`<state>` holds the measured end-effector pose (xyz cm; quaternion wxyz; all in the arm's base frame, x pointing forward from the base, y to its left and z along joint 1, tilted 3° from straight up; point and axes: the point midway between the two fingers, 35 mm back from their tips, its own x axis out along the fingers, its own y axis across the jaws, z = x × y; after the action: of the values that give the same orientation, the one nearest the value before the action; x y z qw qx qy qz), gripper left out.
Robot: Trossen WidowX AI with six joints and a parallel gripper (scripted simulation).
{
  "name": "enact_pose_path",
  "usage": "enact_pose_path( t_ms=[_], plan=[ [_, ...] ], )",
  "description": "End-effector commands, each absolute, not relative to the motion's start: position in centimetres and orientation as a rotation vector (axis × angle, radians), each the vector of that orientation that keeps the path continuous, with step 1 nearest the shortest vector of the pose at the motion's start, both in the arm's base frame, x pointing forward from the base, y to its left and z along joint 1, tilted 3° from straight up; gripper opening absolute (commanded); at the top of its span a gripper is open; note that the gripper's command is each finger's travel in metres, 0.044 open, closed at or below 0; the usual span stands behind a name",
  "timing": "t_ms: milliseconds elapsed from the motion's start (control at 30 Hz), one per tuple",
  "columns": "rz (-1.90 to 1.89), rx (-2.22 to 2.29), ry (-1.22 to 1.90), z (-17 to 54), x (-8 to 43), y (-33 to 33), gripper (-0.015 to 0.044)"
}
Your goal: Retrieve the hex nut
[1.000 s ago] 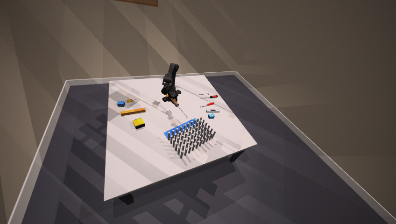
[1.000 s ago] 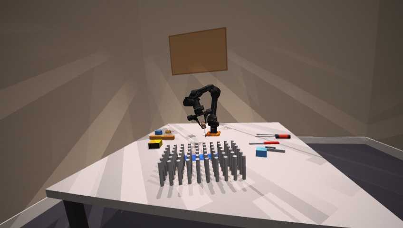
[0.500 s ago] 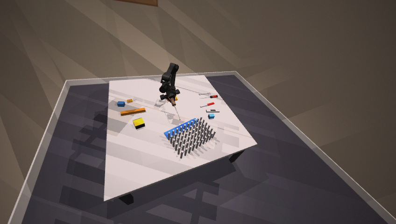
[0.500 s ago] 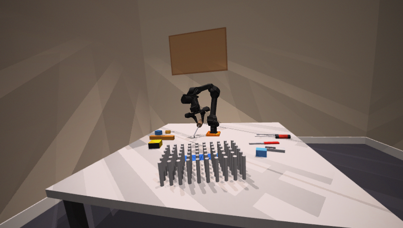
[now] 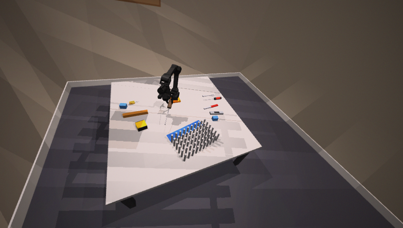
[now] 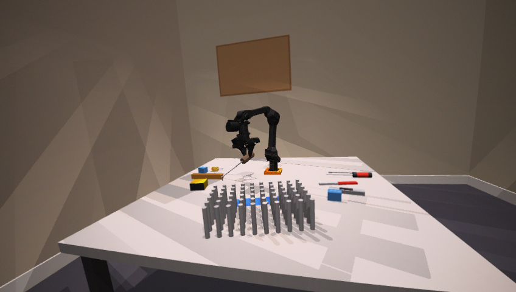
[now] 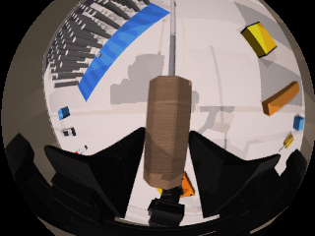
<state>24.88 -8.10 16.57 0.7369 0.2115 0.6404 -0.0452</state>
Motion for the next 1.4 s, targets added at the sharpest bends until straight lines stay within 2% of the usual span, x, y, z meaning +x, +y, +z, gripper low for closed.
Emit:
enact_pose_path(
  t_ms=[0, 667, 1367],
  plan=[
    [-0.218, 0.536, 1.408, 16.8, 24.9, -9.4, 0.0000],
    [-0.862, 0.920, 1.320, 17.1, 24.0, -16.2, 0.0000],
    [-1.513, 1.252, 0.998, 17.6, 21.4, -23.4, 0.0000]
  ],
)
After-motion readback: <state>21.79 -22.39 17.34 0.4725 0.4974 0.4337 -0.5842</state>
